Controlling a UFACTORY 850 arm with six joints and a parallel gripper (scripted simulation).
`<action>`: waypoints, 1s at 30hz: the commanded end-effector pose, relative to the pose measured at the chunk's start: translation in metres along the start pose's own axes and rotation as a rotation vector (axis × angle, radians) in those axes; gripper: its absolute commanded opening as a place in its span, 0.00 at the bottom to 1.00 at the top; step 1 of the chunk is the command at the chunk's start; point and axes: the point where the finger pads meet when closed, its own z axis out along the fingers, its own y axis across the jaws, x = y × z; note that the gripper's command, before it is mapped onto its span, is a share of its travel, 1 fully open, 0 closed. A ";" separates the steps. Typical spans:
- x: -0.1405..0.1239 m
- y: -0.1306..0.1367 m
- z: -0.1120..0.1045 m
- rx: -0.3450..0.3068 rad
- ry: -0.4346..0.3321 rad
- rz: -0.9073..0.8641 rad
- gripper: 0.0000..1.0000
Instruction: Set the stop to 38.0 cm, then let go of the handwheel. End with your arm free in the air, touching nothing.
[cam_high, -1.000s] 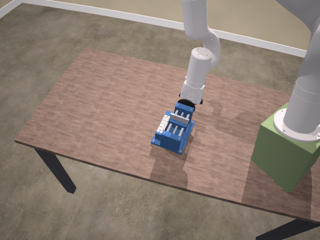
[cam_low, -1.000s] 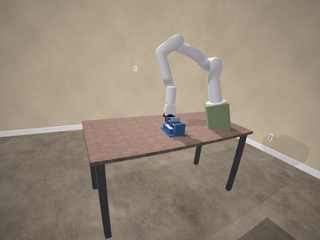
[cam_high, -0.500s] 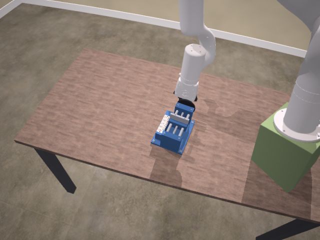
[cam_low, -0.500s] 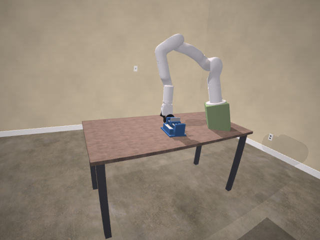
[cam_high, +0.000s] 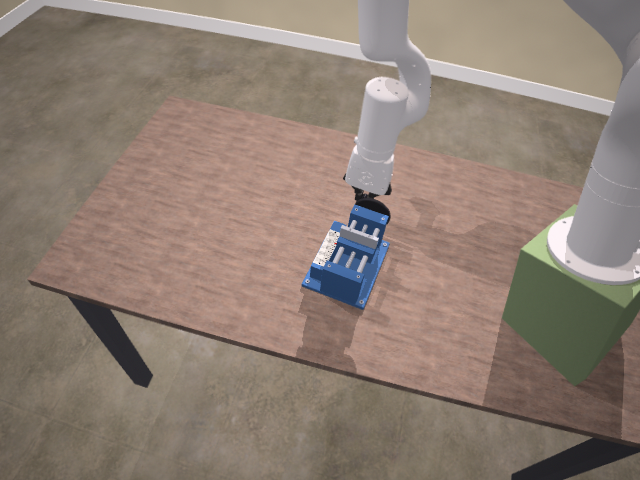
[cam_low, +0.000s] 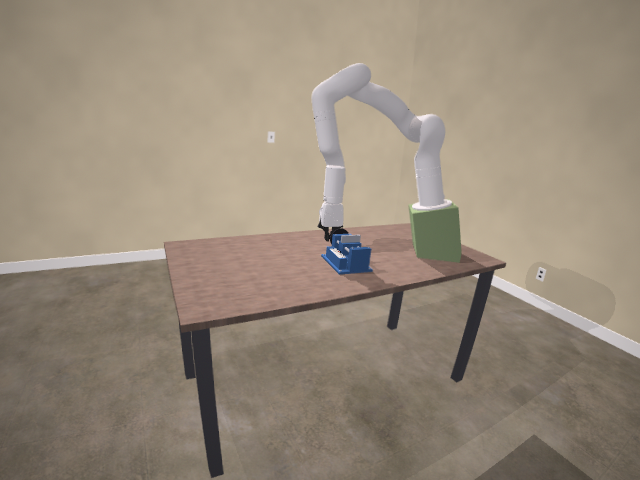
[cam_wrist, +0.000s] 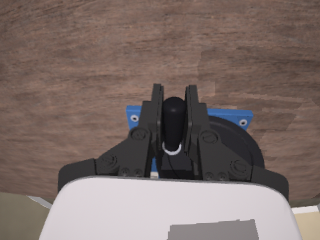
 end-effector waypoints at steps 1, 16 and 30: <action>0.000 0.000 -0.008 -0.002 0.001 0.000 0.06; 0.000 0.011 -0.030 -0.002 0.001 0.000 0.06; 0.000 0.032 -0.037 -0.002 0.001 0.000 0.06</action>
